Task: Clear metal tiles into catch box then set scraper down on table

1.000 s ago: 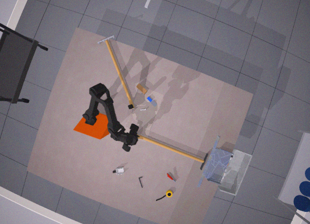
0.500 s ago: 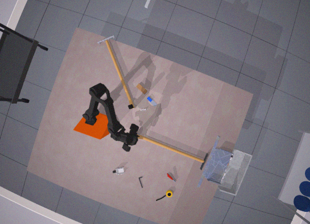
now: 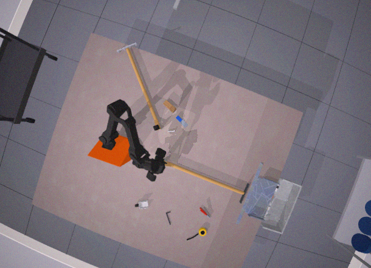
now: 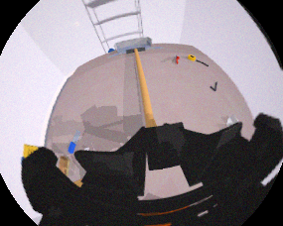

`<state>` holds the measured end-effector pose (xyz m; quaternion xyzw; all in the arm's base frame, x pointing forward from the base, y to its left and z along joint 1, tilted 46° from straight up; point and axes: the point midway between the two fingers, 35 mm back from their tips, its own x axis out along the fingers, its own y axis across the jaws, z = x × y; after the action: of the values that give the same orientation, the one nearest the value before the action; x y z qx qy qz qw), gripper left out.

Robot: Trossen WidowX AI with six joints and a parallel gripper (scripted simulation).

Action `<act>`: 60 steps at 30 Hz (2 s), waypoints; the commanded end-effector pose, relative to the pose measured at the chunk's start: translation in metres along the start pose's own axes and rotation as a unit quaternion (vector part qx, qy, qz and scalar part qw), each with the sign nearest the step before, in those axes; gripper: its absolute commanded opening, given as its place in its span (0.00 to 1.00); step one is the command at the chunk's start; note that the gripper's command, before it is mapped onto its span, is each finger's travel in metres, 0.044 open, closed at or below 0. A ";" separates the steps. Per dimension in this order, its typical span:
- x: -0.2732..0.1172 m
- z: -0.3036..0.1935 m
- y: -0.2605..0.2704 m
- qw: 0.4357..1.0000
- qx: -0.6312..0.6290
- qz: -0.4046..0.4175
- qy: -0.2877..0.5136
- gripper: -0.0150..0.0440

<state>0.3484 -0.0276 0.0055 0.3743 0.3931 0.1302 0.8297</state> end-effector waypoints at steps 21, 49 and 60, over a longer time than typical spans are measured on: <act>0.000 0.000 0.000 1.000 0.000 0.000 0.000 0.25; -0.002 -0.002 0.002 1.000 -0.001 -0.001 0.005 0.70; -0.011 0.004 -0.002 1.000 -0.003 -0.005 0.008 1.00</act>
<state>0.3437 -0.0311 0.0067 0.3741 0.4040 0.1285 0.8248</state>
